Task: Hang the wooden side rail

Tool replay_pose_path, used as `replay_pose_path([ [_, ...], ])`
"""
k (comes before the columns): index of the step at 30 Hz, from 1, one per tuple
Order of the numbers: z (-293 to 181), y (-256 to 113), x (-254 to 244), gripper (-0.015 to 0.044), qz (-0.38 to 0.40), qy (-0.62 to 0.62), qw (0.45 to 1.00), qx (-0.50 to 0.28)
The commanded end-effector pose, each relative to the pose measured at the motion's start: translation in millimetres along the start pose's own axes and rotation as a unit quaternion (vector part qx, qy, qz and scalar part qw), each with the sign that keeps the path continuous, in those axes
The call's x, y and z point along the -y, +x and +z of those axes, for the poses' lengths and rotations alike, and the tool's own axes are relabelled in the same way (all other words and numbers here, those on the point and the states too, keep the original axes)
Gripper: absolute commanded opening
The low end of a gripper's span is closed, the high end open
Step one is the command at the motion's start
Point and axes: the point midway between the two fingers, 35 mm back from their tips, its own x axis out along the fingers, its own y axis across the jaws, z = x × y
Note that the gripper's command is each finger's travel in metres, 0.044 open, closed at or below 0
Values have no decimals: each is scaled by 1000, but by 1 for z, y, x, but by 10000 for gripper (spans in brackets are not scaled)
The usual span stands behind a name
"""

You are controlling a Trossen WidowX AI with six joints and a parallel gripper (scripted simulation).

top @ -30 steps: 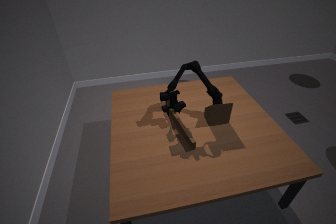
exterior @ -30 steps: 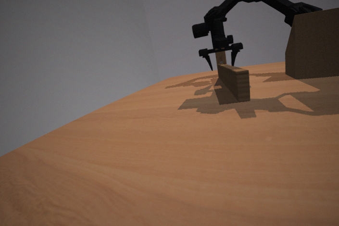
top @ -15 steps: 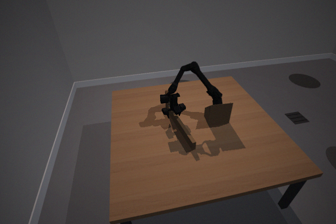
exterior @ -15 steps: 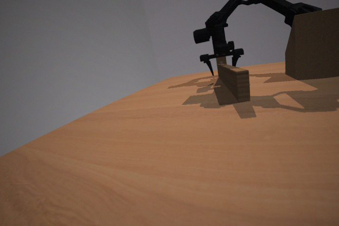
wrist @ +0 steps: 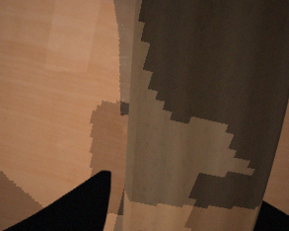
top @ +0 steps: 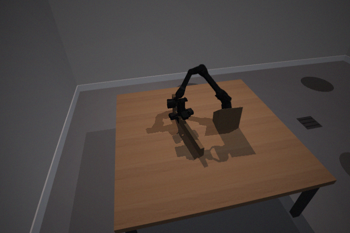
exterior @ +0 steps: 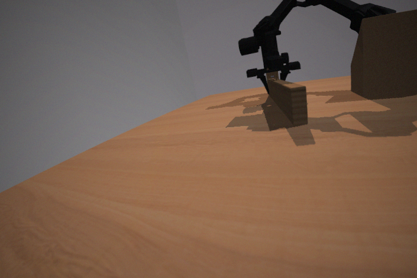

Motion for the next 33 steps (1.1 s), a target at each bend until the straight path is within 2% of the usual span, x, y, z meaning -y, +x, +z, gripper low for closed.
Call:
replay_pose_path([
  [1, -1, 0, 0, 99, 0, -2, 1000, -2],
  [7, -1, 0, 0, 59, 0, -2, 1000, -2],
  [9, -1, 0, 0, 6, 0, -2, 1000, -2],
  [10, -1, 0, 0, 0, 0, -2, 1000, -2],
  [33, 0, 0, 1, 0, -1, 66, 998, -2],
])
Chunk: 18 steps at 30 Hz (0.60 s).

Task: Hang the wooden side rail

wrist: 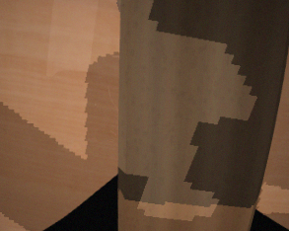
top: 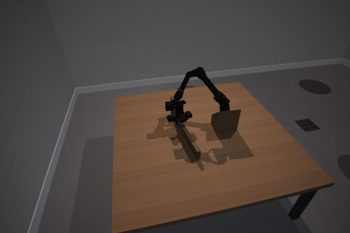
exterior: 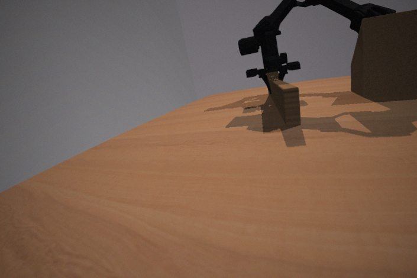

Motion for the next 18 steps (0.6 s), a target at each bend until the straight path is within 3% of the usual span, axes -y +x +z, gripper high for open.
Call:
replay_pose_path([
  [1, -1, 0, 1, 0, -1, 35, 999, -1],
  [18, -1, 0, 9, 0, -1, 81, 997, -1],
])
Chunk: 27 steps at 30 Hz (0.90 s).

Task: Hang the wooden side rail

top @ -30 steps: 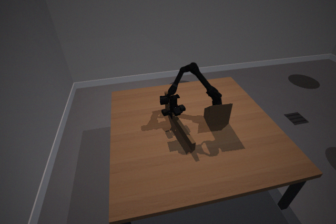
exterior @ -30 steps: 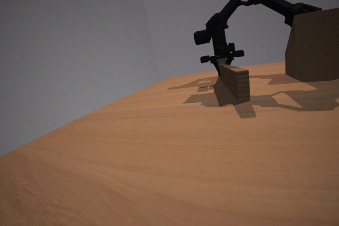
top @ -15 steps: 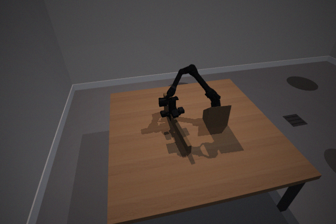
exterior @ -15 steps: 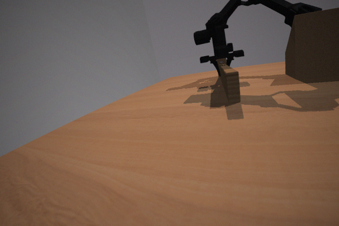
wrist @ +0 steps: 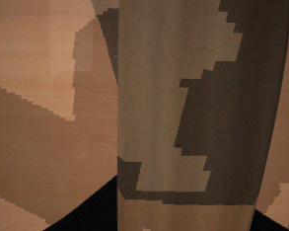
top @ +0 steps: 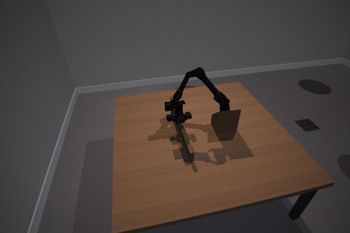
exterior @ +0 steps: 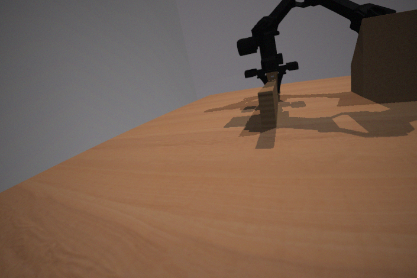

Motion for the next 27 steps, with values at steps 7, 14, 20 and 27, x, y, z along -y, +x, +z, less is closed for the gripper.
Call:
replay_pose_path([
  [7, -1, -1, 8, 0, -4, 19, 1000, 0],
  [14, -1, -1, 11, 0, -4, 19, 1000, 0],
  [20, -1, -1, 14, 0, -4, 19, 1000, 0],
  [27, 1, 0, 6, 0, 5, 2, 1000, -1],
])
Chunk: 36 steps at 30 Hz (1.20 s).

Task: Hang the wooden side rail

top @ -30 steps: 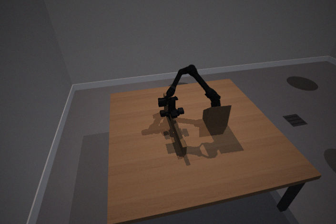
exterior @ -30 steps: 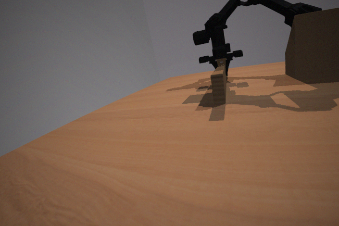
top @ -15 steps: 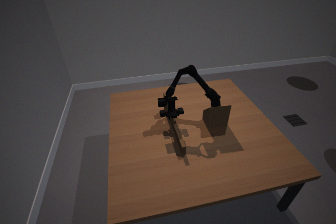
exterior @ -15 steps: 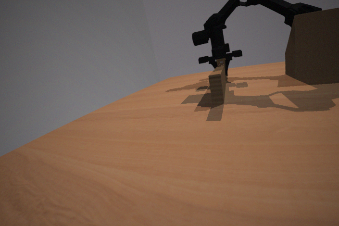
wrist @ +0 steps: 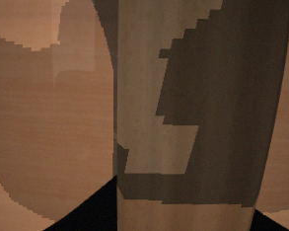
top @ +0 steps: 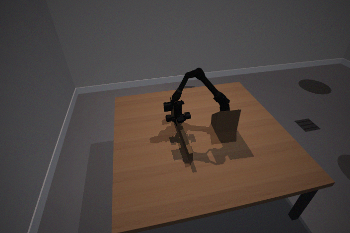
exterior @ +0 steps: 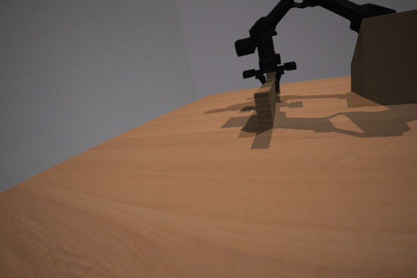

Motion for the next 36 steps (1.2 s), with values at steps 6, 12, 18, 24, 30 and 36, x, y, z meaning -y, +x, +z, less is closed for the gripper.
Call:
replay_pose_path([
  [6, 0, 0, 0, 0, -1, 2, 1000, 0],
  [12, 0, -1, 0, 0, -9, 18, 1000, 1],
  [18, 0, -2, 0, 0, -9, 18, 1000, 1],
  [24, 0, -3, 0, 0, -9, 18, 1000, 1],
  [30, 0, -4, 0, 0, -9, 18, 1000, 1],
  [36, 0, -5, 0, 0, -9, 18, 1000, 1],
])
